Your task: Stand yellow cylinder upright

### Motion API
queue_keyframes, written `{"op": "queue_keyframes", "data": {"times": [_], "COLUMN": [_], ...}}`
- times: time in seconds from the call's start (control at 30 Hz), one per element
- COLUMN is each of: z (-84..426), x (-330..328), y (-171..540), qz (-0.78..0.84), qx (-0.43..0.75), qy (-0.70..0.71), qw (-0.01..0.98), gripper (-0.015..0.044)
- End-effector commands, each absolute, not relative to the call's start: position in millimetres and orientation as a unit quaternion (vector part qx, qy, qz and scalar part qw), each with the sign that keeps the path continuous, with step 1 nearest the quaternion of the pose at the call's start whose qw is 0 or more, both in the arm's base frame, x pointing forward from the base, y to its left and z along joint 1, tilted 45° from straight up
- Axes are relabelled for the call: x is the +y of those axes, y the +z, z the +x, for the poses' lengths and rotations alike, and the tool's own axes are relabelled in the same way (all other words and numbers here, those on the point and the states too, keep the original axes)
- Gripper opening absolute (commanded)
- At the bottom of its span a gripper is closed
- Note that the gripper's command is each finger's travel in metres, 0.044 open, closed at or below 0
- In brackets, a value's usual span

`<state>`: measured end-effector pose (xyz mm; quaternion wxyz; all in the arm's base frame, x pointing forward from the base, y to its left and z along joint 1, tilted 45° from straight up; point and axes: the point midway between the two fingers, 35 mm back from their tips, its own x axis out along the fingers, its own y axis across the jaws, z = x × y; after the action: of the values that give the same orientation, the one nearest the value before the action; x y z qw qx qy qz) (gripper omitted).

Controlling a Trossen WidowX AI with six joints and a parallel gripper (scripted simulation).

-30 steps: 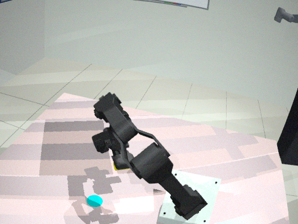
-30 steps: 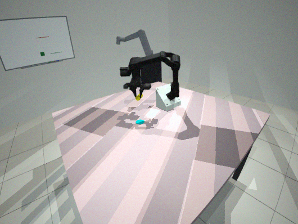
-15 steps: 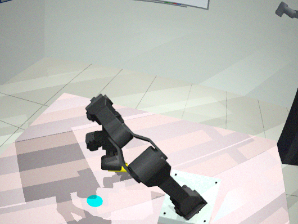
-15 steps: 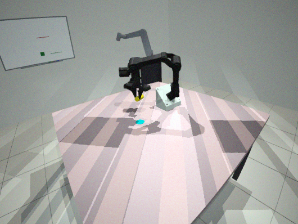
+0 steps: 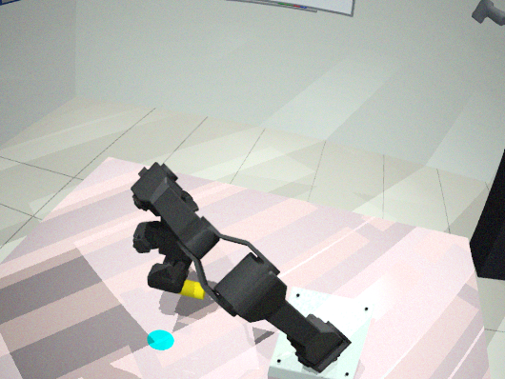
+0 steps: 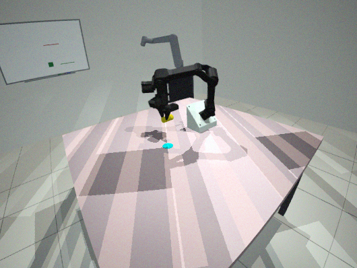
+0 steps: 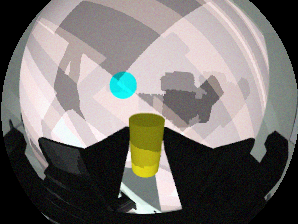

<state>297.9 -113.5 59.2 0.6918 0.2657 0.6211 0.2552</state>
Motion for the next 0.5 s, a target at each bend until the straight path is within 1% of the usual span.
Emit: {"op": "queue_keyframes", "data": {"times": [0.0,0.47], "z": [302.9,317.0], "x": [-110.4,-97.6], "y": [65.1,81.5], "qz": [0.285,0.365], "qx": [0.626,0.649], "qy": [0.238,0.165], "qw": [0.686,0.647], "gripper": [0.0105,0.0105]}}
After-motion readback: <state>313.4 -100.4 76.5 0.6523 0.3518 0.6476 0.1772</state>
